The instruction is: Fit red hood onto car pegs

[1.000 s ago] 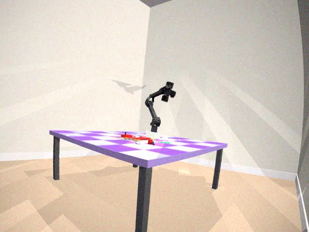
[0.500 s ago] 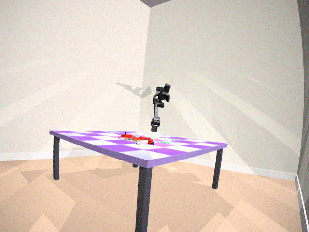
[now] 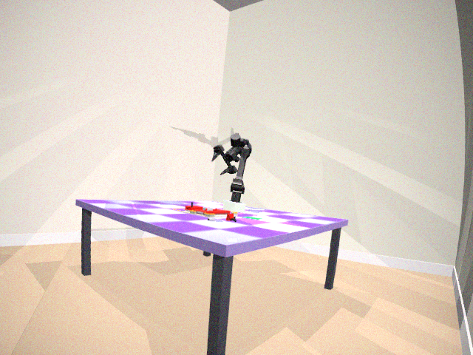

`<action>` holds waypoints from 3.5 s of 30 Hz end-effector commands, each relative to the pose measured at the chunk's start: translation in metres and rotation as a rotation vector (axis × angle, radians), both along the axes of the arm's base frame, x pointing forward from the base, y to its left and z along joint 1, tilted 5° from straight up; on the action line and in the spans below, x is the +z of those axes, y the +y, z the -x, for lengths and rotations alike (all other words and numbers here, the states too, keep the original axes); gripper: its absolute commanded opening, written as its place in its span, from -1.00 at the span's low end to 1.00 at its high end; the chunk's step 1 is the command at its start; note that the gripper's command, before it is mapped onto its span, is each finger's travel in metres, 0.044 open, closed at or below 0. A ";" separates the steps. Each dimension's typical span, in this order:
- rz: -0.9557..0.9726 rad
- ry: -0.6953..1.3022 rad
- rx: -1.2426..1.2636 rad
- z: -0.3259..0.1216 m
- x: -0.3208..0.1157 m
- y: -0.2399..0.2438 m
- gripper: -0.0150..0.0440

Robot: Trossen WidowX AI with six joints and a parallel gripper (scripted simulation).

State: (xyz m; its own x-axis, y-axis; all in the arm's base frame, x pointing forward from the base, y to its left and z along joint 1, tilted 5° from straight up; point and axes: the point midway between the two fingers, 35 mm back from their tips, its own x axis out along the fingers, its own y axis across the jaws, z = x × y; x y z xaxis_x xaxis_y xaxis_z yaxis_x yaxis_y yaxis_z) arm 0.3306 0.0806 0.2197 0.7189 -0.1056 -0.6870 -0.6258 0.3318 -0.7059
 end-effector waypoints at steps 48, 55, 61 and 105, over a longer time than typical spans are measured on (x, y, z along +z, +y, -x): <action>-0.605 0.688 -1.116 0.062 -0.195 -0.213 1.00; -0.605 0.688 -1.116 0.061 -0.199 -0.213 1.00; -0.605 0.688 -1.116 0.061 -0.203 -0.212 1.00; -0.606 0.688 -1.116 0.061 -0.231 -0.211 1.00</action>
State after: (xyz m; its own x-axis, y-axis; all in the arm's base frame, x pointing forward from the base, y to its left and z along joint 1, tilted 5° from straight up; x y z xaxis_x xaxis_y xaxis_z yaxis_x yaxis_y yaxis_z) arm 0.2699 -0.1318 -0.0083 -0.0265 0.0391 -0.9989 -0.0007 0.9992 0.0391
